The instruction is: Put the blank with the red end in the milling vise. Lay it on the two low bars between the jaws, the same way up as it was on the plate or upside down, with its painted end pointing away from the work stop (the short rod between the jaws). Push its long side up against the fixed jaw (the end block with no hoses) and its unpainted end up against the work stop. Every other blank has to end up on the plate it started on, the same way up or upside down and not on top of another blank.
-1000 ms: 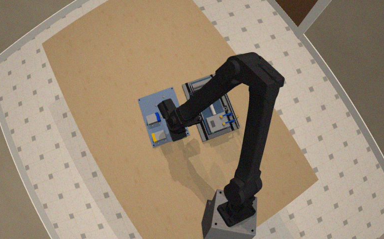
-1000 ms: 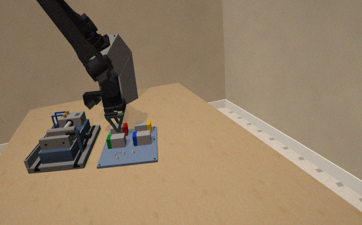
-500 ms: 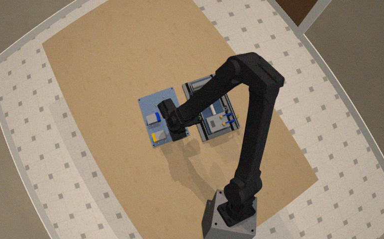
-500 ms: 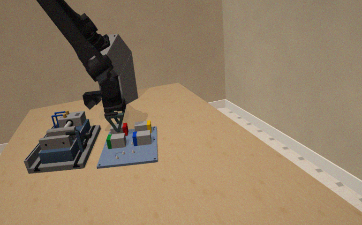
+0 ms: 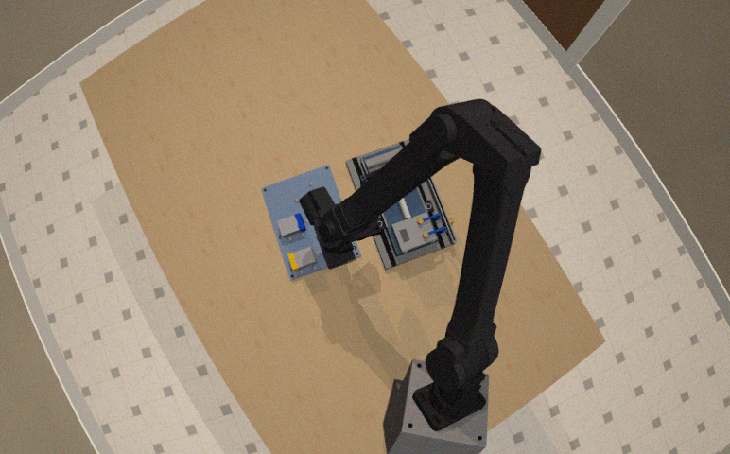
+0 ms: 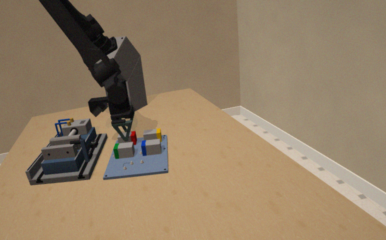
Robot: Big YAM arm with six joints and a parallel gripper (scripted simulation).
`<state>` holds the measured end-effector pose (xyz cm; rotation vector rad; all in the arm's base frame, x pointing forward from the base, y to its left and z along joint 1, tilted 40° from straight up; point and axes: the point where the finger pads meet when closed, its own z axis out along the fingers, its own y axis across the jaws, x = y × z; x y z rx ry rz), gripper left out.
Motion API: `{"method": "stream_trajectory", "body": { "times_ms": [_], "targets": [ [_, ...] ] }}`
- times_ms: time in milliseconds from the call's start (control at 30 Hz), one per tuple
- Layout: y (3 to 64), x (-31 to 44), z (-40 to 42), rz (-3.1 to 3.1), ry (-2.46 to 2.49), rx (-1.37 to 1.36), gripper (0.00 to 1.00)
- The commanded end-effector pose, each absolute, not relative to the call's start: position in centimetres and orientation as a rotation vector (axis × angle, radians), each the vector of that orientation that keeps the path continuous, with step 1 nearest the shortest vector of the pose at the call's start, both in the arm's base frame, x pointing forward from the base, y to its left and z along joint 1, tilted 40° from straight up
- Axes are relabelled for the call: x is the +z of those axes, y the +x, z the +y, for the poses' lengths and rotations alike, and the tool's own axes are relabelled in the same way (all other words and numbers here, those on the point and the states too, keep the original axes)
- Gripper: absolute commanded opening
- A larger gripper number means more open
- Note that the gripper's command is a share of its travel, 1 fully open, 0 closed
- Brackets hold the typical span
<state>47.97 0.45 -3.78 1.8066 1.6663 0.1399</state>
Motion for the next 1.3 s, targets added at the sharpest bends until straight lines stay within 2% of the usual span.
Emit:
{"method": "stream_trajectory", "body": {
  "times_ms": [0,100,133,1267],
  "targets": [
    [48.52,-3.94,-0.04,1.655,1.809,0.147,0.64],
    [48.52,-3.94,-0.04,1.655,1.809,0.147,0.64],
    [48.52,-3.94,-0.04,1.655,1.809,0.147,0.0],
    [48.54,-3.87,0.1,1.655,1.807,0.15,0.0]
  ]
}}
